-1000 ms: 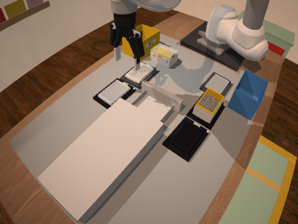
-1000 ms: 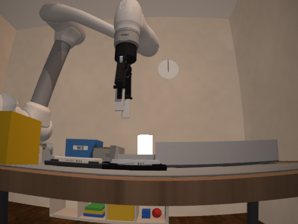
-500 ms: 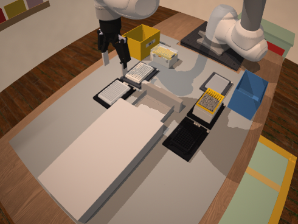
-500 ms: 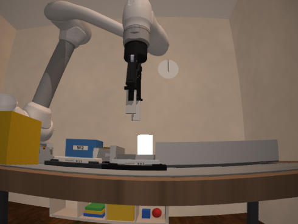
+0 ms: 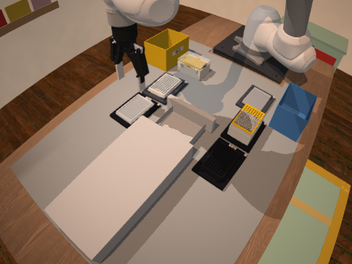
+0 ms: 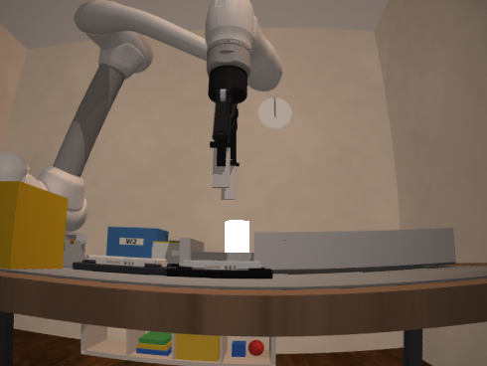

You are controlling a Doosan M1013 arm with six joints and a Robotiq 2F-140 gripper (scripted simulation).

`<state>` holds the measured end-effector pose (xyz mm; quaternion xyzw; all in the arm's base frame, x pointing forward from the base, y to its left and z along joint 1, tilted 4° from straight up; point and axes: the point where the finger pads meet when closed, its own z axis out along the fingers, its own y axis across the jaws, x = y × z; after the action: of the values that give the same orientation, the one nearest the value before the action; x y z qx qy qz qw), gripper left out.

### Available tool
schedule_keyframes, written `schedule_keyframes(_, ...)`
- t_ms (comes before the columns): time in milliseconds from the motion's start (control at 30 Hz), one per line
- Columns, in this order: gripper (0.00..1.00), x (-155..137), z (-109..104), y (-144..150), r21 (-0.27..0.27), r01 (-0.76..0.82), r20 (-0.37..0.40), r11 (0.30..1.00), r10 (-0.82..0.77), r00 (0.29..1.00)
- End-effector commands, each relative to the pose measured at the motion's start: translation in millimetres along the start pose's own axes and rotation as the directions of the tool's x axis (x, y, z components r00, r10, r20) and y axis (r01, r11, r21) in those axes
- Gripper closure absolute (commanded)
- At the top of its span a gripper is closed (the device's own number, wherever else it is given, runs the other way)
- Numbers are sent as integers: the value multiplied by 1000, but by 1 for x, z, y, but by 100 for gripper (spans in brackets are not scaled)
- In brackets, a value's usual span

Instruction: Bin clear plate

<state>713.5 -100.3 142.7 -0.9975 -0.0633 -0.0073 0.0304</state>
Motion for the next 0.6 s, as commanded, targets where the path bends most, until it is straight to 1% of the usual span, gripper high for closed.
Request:
schedule_keyframes(0, 30, 0, 3, 0, 0, 0, 0, 1000, 0, 1000)
schedule_keyframes(100, 30, 0, 5, 0, 0, 0, 0, 1000, 0, 1000)
schedule_keyframes(567, 30, 0, 23, 0, 0, 0, 0, 1000, 0, 1000)
